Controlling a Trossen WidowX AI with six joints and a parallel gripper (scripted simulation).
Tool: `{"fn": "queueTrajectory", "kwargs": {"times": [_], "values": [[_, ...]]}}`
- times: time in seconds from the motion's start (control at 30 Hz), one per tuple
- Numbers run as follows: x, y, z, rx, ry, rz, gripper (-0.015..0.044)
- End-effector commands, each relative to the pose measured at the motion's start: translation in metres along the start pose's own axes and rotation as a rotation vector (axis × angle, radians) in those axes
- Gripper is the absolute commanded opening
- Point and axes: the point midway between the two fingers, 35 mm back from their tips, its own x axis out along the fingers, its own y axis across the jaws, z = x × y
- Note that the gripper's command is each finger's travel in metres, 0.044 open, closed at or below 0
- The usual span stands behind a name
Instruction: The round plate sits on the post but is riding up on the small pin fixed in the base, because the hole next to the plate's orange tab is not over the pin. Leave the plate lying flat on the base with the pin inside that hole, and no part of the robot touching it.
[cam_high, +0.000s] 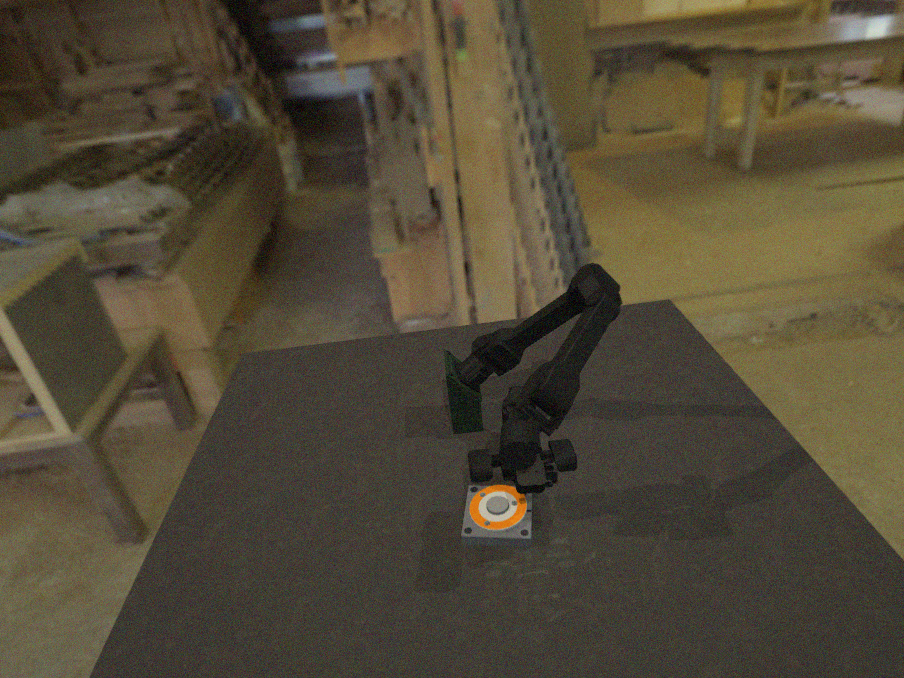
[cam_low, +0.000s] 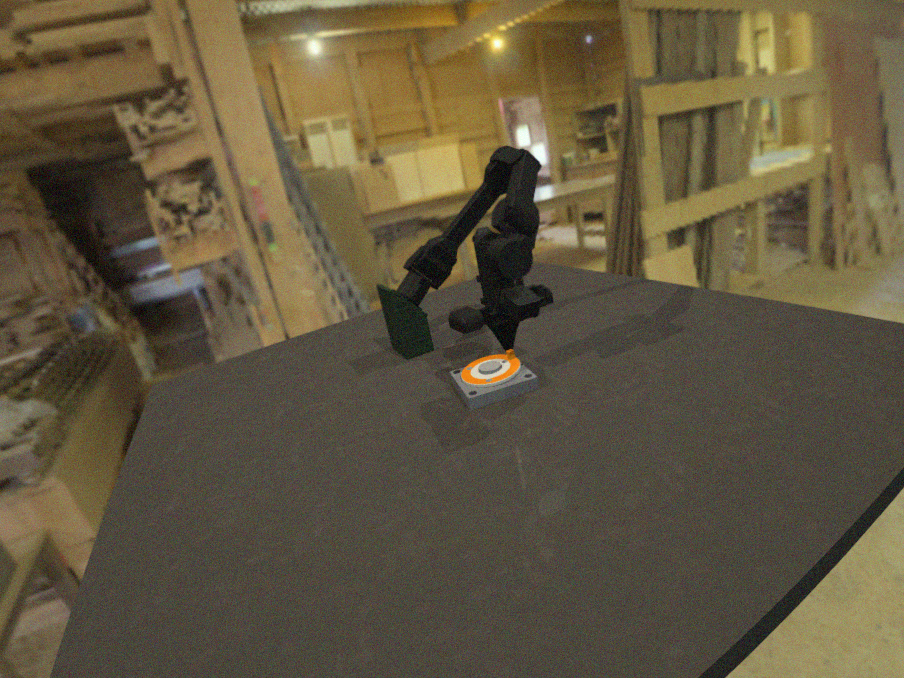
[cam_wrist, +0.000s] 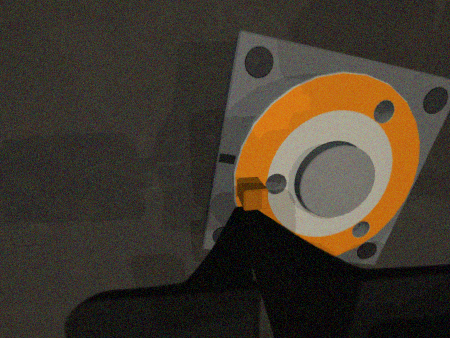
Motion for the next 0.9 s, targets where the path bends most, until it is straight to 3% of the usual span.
{"fn": "queueTrajectory", "kwargs": {"times": [0.0, 0.43, 0.73, 0.87], "values": [[0.000, 0.003, 0.005, -0.006, -0.003, 0.005, 0.0000], [0.001, 0.003, 0.011, -0.006, -0.003, 0.005, 0.0000], [-0.040, 0.002, 0.008, -0.006, -0.003, 0.003, 0.0000], [-0.037, 0.001, 0.008, 0.002, -0.006, 0.008, 0.0000]]}}
